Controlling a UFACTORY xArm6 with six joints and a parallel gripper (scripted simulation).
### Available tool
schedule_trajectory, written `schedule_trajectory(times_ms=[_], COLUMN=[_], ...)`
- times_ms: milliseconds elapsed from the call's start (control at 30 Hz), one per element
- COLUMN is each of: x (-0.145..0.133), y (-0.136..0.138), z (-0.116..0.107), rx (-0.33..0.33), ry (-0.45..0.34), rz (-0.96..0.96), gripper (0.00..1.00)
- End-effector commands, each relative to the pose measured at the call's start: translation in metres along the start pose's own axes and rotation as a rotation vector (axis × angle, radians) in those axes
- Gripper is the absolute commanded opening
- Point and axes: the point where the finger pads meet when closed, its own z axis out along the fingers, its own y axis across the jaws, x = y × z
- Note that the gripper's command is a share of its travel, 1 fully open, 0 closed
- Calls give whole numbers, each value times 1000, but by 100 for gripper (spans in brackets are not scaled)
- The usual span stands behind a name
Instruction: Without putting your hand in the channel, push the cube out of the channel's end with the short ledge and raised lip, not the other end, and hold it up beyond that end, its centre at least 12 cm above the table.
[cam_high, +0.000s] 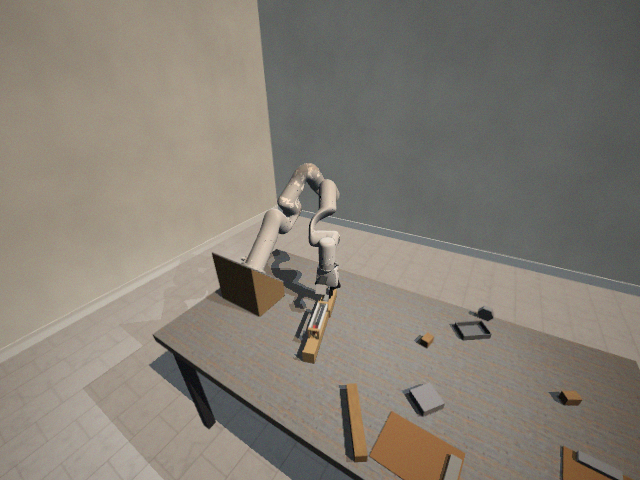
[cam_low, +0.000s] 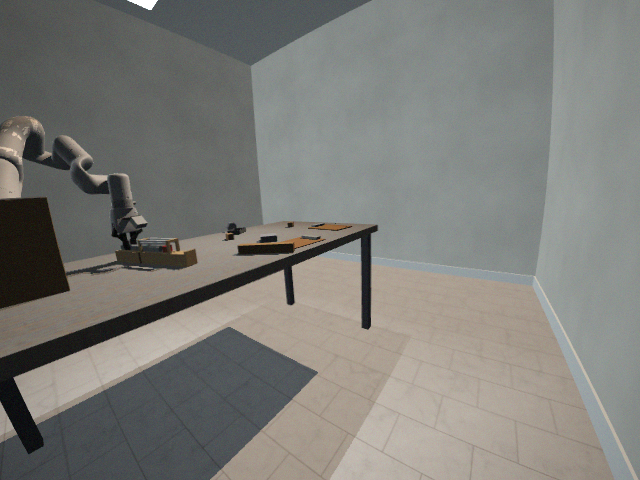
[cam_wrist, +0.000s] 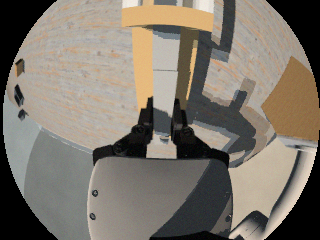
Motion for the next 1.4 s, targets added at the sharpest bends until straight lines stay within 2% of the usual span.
schedule_trajectory(times_ms=[0,633,1367], x=[14,57,70], y=[-1,-2,-2], z=[0,0,0], rx=[2,2,2], ry=[0,0,0], rz=[-1,-1,-1], gripper=[0,0,0])
